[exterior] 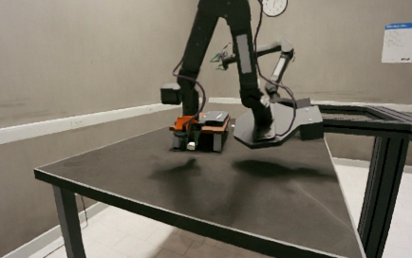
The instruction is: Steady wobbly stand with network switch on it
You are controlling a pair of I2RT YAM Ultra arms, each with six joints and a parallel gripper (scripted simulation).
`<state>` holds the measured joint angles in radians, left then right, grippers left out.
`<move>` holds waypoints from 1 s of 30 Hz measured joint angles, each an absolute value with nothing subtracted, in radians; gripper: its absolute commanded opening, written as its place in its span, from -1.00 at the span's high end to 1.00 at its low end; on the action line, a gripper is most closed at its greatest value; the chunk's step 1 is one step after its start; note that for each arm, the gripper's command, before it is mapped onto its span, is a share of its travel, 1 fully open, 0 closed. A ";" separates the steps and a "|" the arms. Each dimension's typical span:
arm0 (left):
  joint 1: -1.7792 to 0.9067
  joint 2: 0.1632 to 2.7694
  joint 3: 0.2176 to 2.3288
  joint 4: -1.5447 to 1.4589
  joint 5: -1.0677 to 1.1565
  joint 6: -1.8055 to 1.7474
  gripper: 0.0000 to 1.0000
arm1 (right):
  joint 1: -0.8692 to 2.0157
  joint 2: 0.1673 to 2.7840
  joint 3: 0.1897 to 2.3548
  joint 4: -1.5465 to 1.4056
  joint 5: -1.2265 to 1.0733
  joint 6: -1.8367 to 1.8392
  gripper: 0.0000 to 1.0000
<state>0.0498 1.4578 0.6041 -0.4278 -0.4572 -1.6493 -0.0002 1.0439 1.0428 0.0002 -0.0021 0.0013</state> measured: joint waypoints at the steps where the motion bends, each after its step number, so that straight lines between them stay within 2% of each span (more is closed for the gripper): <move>1: 0.045 1.464 0.592 -0.415 -0.458 -1.652 1.00 | 0.000 1.044 1.043 0.000 -0.002 0.001 -1.00; 16: -0.085 1.643 0.366 -0.072 -0.491 -1.728 1.00 | 0.000 1.044 1.043 0.000 -0.002 0.001 -1.00; 30: -0.113 1.691 0.310 0.011 -0.498 -1.741 1.00 | 0.000 1.044 1.043 0.000 -0.002 0.001 -1.00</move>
